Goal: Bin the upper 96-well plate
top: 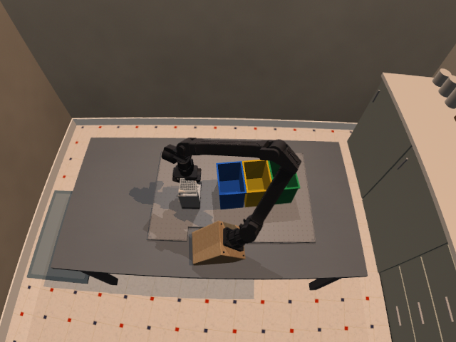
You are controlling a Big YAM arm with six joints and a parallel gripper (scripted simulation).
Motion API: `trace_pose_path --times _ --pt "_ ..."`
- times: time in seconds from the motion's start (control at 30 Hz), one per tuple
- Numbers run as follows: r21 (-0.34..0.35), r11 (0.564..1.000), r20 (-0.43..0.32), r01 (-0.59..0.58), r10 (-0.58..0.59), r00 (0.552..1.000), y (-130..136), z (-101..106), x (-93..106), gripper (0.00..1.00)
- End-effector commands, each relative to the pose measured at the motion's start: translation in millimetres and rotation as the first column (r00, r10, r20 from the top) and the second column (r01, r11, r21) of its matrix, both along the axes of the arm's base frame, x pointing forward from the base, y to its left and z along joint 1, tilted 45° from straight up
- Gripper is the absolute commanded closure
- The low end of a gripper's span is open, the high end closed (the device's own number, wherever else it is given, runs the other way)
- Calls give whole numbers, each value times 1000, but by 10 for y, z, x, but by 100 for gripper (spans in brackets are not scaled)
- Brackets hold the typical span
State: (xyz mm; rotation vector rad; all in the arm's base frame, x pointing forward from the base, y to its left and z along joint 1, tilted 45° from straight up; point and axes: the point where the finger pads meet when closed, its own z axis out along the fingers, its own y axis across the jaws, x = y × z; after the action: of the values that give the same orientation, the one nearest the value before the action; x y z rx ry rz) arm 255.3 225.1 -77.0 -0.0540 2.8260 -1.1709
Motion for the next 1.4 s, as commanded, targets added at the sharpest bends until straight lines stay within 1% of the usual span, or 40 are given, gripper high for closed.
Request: trace_pose_path --times 0.0,0.1,0.27,0.43,0.53,0.7,0.83,1.0,1.07,1.17,1.2,1.37 --pt "56 998 44 -14 11 999 344 160 104 100" --pt "50 999 39 -14 12 999 367 171 89 100" --pt "56 998 43 -14 11 999 436 257 85 100" --pt "44 999 36 -14 12 999 449 246 65 100" --pt "58 998 43 -14 11 999 507 336 72 100" --pt "49 999 37 -13 11 999 550 362 50 100" --pt "59 998 43 -14 11 999 611 449 50 100" --pt "43 999 33 -13 12 999 619 420 29 100" --pt "49 999 36 -13 12 999 646 461 30 100" --pt "52 999 36 -12 10 999 639 457 51 100" --pt "30 1000 20 -6 5 1000 505 401 23 100" --pt "30 1000 20 -6 5 1000 505 401 23 100"
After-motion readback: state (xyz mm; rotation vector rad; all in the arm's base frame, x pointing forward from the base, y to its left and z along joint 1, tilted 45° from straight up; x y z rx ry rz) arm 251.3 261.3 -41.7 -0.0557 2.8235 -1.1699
